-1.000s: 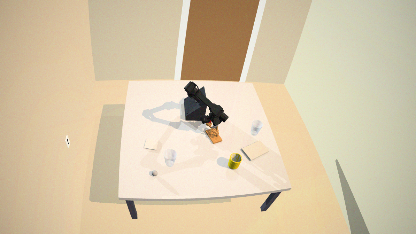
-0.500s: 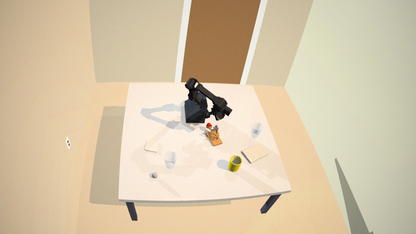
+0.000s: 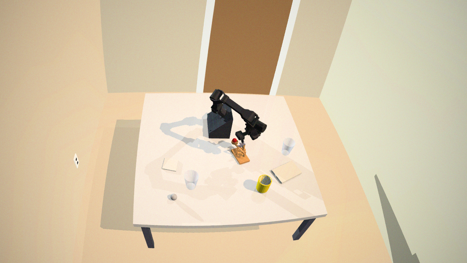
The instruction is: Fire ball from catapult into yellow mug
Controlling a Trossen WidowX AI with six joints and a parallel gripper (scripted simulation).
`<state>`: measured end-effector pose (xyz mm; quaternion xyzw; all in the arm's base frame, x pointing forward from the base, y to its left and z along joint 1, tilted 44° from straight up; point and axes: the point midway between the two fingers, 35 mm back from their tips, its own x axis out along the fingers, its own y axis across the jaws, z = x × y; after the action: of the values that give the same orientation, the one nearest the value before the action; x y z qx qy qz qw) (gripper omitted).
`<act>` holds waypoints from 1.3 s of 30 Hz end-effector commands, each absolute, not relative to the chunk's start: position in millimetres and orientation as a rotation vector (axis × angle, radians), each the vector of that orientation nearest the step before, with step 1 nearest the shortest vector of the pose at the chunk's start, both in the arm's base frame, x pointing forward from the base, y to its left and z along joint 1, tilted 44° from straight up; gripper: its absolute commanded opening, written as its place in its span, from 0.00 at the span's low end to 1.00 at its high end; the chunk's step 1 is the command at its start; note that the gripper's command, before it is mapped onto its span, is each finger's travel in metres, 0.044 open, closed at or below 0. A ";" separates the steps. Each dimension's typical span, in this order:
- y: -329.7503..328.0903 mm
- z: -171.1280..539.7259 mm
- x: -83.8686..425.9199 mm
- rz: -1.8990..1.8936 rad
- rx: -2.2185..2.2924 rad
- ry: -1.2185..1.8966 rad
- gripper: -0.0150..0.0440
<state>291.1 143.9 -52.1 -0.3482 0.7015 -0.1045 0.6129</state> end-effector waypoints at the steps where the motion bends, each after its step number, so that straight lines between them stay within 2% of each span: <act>1: 167.2 -57.3 334.0 -0.165 -0.796 1.476 1.00; 19: 250.2 -11.8 487.6 -0.058 -0.765 0.905 1.00; 39: 242.7 -1.6 490.8 -0.077 -0.752 0.882 1.00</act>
<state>484.9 246.4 -1.0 -0.3534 0.4156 -0.0315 0.8375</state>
